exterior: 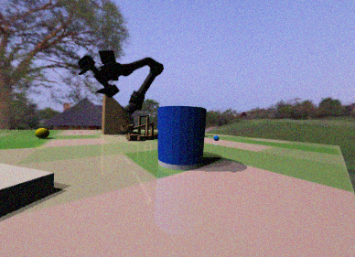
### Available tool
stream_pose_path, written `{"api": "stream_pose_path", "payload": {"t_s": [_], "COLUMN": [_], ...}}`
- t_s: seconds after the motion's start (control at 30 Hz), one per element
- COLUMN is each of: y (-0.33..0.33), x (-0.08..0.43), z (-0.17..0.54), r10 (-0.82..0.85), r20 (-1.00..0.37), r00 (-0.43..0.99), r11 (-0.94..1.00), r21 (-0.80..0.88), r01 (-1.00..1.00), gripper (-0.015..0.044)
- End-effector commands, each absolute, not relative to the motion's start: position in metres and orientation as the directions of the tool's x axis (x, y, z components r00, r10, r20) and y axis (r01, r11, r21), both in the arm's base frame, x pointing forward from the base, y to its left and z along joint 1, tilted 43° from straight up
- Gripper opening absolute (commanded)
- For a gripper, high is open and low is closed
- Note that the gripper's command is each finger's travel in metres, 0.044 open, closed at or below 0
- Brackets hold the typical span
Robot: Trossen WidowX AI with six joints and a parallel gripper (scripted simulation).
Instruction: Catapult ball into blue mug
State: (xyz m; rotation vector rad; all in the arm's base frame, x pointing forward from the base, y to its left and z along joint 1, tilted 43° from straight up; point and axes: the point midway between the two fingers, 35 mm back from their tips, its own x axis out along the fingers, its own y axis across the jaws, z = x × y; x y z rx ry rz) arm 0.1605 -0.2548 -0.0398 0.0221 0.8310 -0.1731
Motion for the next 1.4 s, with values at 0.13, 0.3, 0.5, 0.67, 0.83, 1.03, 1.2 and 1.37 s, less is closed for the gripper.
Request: {"api": "stream_pose_path", "payload": {"t_s": [0.13,0.3,0.5,0.67,0.83,1.03,1.2,1.37], "y": [-0.246,-0.231,-0.211,-0.193,-0.173,-0.147,-0.125,-0.102], "x": [0.174,0.192,0.212,0.227,0.240,0.253,0.261,0.267], "z": [-0.037,-0.032,-0.024,-0.017,-0.008,0.005,0.016,0.029], "r10": [-0.078,0.017,0.128,0.218,0.303,0.398,0.470,0.534], "r20": [-0.746,-0.758,-0.769,-0.774,-0.776,-0.776,-0.772,-0.765], "r00": [0.661,0.652,0.627,0.595,0.553,0.490,0.428,0.359], "r11": [0.997,0.988,0.938,0.865,0.766,0.619,0.478,0.325], "r21": [-0.066,-0.088,-0.112,-0.129,-0.146,-0.167,-0.185,-0.207], "r01": [0.043,-0.128,-0.329,-0.485,-0.625,-0.767,-0.859,-0.923], "gripper": [0.0440,0.0440,0.0440,0.0440,0.0440,0.0440,0.0440,0.0440]}}
